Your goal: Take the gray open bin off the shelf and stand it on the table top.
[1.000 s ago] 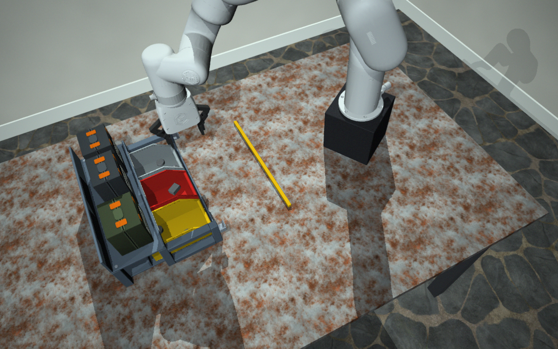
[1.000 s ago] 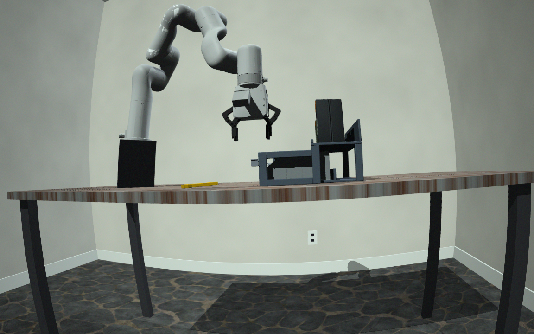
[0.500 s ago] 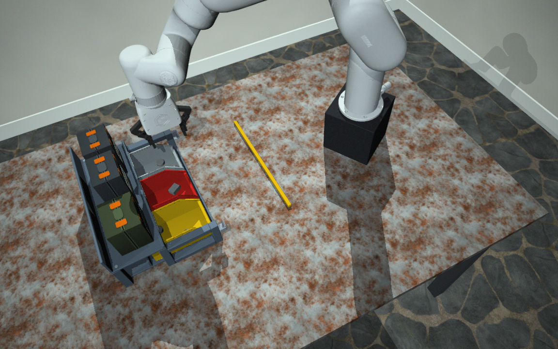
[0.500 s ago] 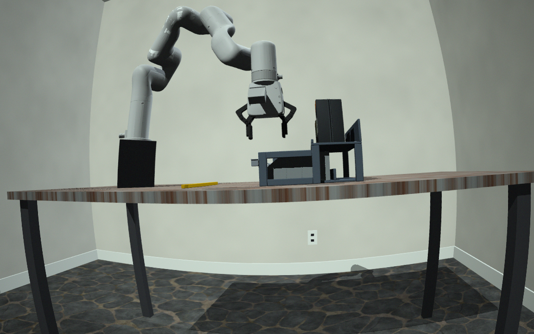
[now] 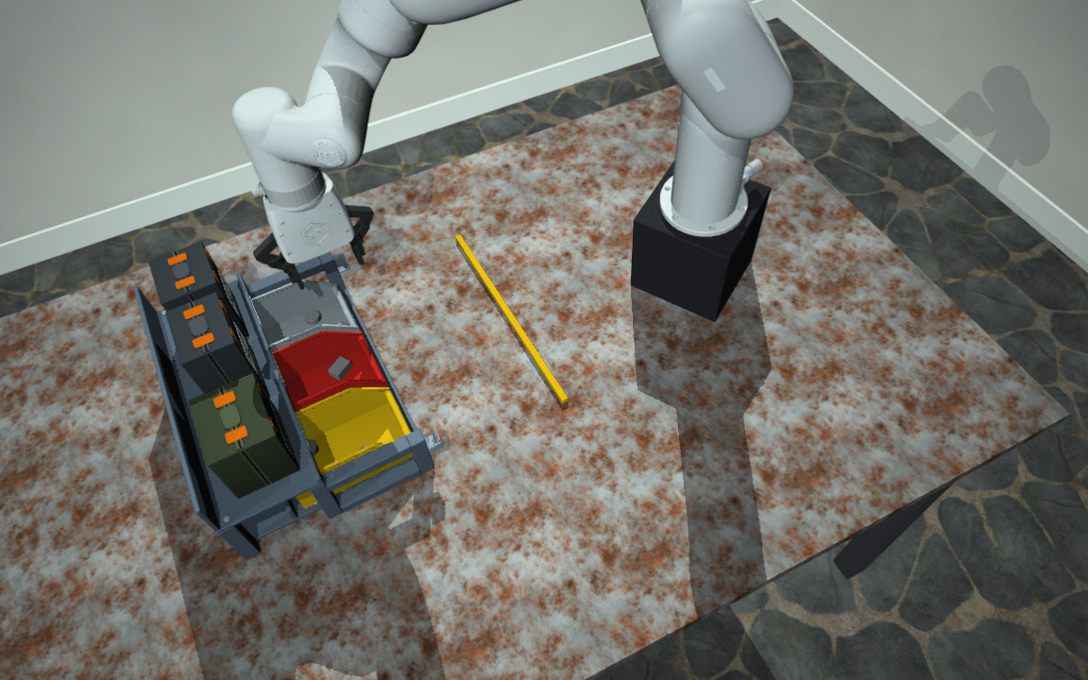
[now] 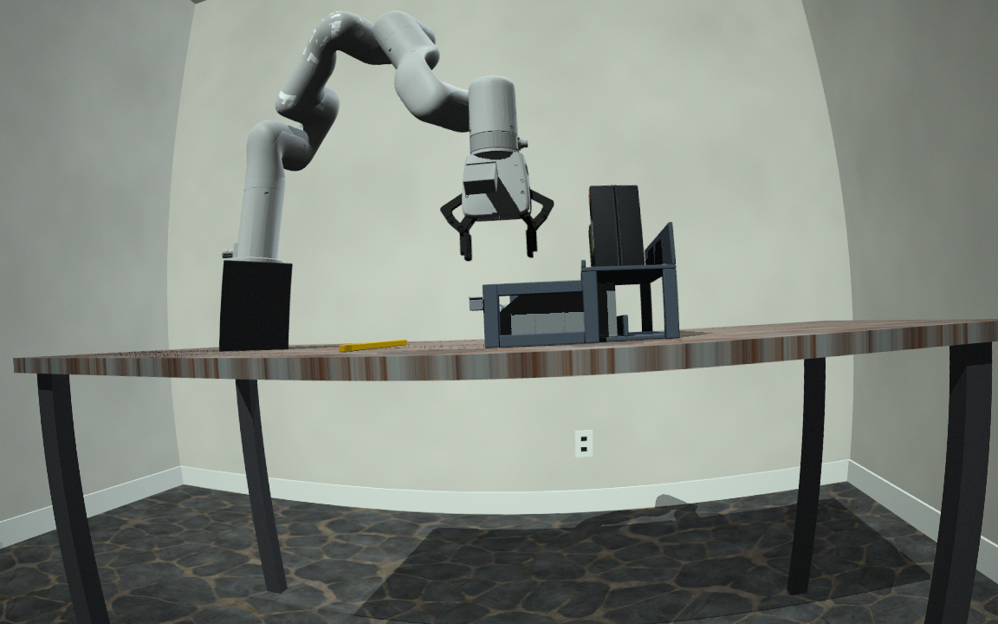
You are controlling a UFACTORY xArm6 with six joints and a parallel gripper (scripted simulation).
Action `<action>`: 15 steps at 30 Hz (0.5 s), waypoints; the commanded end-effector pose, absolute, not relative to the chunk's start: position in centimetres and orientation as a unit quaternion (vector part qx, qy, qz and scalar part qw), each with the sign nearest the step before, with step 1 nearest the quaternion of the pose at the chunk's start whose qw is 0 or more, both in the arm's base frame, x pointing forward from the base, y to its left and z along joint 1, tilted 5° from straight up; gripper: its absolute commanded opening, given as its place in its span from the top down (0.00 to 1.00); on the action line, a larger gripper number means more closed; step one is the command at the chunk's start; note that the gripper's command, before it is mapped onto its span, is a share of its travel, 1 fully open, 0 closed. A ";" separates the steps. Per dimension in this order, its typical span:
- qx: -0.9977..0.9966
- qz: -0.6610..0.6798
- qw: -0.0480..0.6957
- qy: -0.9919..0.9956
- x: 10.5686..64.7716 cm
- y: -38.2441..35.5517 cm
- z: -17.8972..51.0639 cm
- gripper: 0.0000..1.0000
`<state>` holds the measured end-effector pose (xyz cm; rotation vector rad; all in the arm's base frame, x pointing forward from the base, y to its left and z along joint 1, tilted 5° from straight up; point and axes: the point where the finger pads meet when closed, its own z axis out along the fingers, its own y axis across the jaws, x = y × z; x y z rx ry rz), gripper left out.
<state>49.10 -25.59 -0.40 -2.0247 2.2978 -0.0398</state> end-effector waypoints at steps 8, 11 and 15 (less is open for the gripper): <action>-0.660 -0.016 0.040 0.750 49.5 -25.6 -3.2 0.00; -0.660 -0.016 0.040 0.750 49.5 -25.6 -3.2 0.00; -0.660 -0.016 0.040 0.750 49.5 -25.6 -3.2 0.00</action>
